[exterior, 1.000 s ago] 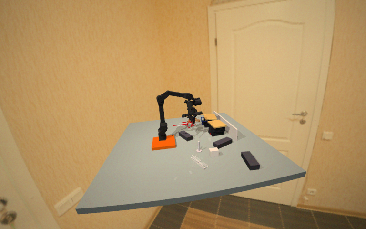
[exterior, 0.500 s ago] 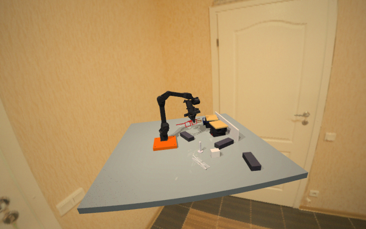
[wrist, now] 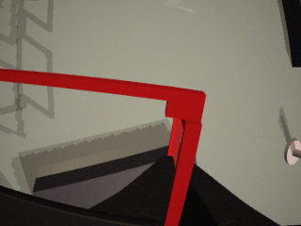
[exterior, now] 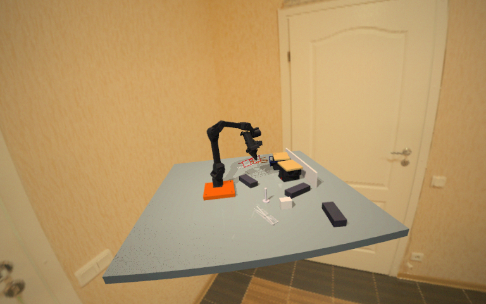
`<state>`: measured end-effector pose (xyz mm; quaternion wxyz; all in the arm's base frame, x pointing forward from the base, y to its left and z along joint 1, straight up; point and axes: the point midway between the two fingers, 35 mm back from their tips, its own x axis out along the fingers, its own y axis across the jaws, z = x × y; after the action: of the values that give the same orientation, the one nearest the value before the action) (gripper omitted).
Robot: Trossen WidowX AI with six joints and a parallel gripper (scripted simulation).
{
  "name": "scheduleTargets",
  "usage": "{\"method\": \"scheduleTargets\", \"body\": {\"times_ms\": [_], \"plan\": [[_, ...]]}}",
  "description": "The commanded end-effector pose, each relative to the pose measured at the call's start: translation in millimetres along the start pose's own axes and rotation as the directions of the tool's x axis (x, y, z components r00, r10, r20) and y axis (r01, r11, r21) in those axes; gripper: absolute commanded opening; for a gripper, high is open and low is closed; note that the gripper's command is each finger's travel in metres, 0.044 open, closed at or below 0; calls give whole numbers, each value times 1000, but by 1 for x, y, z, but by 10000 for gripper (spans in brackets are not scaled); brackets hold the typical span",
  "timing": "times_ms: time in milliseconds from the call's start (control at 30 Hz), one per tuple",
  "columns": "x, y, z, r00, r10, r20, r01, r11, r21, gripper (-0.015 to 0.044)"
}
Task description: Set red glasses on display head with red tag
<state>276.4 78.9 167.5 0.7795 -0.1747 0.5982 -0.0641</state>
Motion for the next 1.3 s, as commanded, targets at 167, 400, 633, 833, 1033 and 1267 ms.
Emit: {"method": "scheduleTargets", "body": {"times_ms": [167,400,633,833,1033,1267], "plan": [[-15,17,-2,997,-15,70,-3,966,258,0],[-25,29,-4,993,-21,115,-31,902,431,0],[-35,41,-7,987,-24,161,-77,806,587,0],[-43,51,-10,979,-22,202,-129,700,702,0],[-52,61,-14,970,-18,242,-188,576,796,0],[-62,72,-19,957,-9,290,-261,410,874,0]]}}
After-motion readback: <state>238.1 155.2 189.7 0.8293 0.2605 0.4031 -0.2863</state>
